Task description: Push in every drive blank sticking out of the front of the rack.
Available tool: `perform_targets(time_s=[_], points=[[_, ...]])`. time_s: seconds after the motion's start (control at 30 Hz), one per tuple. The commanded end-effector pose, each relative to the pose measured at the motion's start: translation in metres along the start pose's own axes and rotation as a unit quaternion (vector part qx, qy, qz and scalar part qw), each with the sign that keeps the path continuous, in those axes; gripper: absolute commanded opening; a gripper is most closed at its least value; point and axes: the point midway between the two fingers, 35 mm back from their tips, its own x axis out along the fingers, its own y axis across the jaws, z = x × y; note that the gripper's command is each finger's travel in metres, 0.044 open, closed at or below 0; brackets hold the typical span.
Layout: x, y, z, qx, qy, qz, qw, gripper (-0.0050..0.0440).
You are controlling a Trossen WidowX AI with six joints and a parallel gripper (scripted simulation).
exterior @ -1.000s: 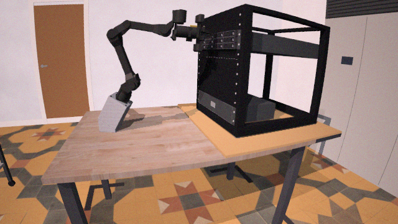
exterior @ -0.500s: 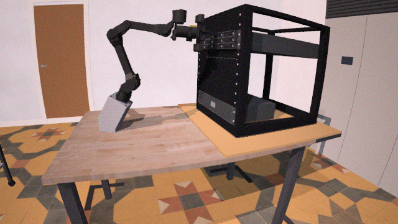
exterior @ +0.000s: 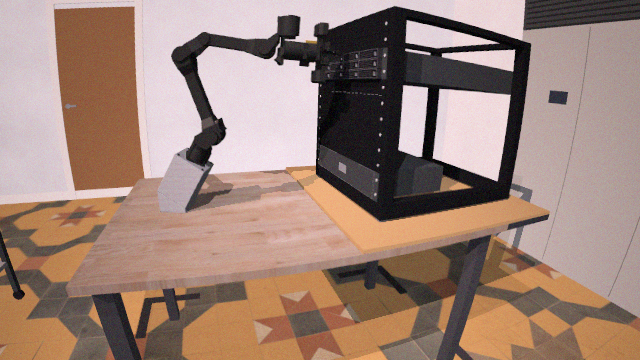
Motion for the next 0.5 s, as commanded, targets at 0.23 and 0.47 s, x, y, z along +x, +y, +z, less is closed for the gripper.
perform_targets(time_s=[0.23, 0.47], points=[[0.0083, -0.0155, -0.0002, -0.007, 0.001, -0.016, 1.0, -0.005], [0.0083, -0.0155, -0.0002, -0.007, 0.001, -0.016, 1.0, -0.005]])
